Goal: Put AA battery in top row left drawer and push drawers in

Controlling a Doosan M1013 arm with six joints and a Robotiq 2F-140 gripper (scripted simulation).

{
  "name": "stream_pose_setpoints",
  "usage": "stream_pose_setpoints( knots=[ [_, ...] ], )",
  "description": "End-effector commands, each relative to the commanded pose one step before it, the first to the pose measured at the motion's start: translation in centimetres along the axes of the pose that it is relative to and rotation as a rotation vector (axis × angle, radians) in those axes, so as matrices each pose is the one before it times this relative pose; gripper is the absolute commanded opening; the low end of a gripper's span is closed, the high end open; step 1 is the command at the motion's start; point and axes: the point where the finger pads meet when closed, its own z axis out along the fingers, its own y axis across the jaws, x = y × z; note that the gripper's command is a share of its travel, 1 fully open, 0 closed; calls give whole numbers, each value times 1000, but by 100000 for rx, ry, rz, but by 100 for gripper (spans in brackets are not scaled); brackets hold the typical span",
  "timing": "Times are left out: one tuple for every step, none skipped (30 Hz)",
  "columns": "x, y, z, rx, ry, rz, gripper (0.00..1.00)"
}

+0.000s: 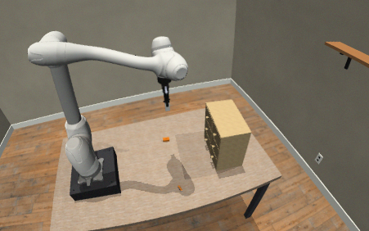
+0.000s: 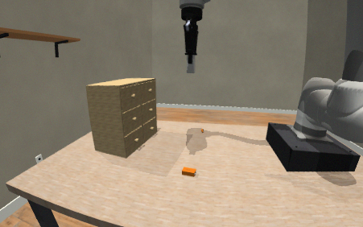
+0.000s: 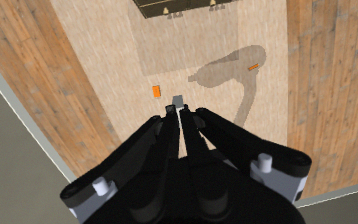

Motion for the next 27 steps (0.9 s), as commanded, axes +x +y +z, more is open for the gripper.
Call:
stream_pose_setpoints(
  knots=[
    [-87, 12, -88, -6, -1235, -3, 0],
    [-6, 0, -6, 1, -72, -1, 0],
    [-3, 0, -3, 0, -38, 0, 0],
    [-1, 0, -1, 0, -14, 0, 0],
    [0, 0, 0, 0, -2, 0, 0],
    [0, 0, 0, 0, 0, 0, 0],
    [0, 0, 0, 0, 0, 0, 0],
    [0, 0, 0, 0, 0, 0, 0],
    [0, 0, 0, 0, 0, 0, 0],
    [0, 0, 0, 0, 0, 0, 0],
    [0, 0, 0, 0, 0, 0, 0],
    [0, 0, 0, 0, 0, 0, 0],
    [0, 0, 0, 0, 0, 0, 0],
    [0, 0, 0, 0, 0, 0, 0],
    [0, 0, 0, 0, 0, 0, 0],
    [0, 0, 0, 0, 0, 0, 0],
    [0, 0, 0, 0, 0, 0, 100],
    [0, 0, 0, 0, 0, 0, 100],
    [0, 0, 0, 0, 0, 0, 100],
    [0, 0, 0, 0, 0, 0, 100],
    [0, 0, 0, 0, 0, 0, 100],
    [0, 0, 0, 0, 0, 0, 100],
    [0, 0, 0, 0, 0, 0, 100],
    [0, 0, 0, 0, 0, 0, 100],
    [0, 0, 0, 0, 0, 0, 100],
    [0, 0, 0, 0, 0, 0, 100],
    [0, 0, 0, 0, 0, 0, 100]
  ],
)
